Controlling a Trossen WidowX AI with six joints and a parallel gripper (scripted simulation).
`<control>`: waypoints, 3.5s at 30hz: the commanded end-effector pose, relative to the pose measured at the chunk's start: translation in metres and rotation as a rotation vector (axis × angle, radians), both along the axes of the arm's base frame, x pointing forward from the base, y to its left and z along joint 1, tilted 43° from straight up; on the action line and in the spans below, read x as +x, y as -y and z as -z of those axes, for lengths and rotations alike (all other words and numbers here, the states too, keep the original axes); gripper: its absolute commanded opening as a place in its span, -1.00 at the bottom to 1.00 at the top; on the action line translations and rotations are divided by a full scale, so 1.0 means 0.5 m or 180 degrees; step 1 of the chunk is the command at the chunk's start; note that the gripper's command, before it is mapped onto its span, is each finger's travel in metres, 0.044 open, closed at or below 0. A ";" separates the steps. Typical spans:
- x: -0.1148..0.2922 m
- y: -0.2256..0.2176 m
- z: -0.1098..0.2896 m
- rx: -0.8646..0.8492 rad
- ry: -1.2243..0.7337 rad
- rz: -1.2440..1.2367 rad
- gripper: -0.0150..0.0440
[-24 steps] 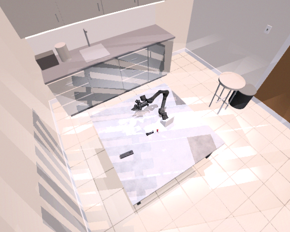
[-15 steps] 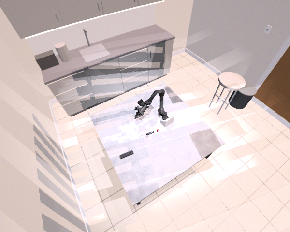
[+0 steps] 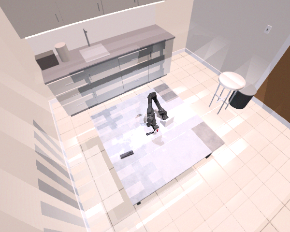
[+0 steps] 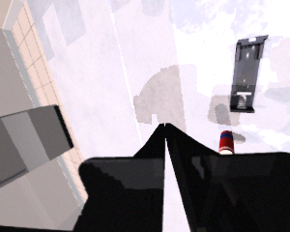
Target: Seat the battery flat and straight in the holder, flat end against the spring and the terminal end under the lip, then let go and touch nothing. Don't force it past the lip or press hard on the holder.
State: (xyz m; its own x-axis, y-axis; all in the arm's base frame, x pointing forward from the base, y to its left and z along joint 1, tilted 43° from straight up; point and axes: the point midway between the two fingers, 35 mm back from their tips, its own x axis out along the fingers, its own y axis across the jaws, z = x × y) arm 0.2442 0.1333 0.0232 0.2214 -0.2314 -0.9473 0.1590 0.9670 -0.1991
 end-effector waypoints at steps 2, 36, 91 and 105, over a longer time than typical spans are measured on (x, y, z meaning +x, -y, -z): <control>-0.121 0.007 0.052 -0.1294 -0.0599 -0.0027 -0.49; -0.132 0.142 0.150 -0.1612 -0.0648 -0.0062 -0.49; -0.149 0.109 -0.033 -0.1620 -0.0655 -0.0062 -0.49; -0.142 0.160 0.001 -0.1312 0.0288 0.1687 0.13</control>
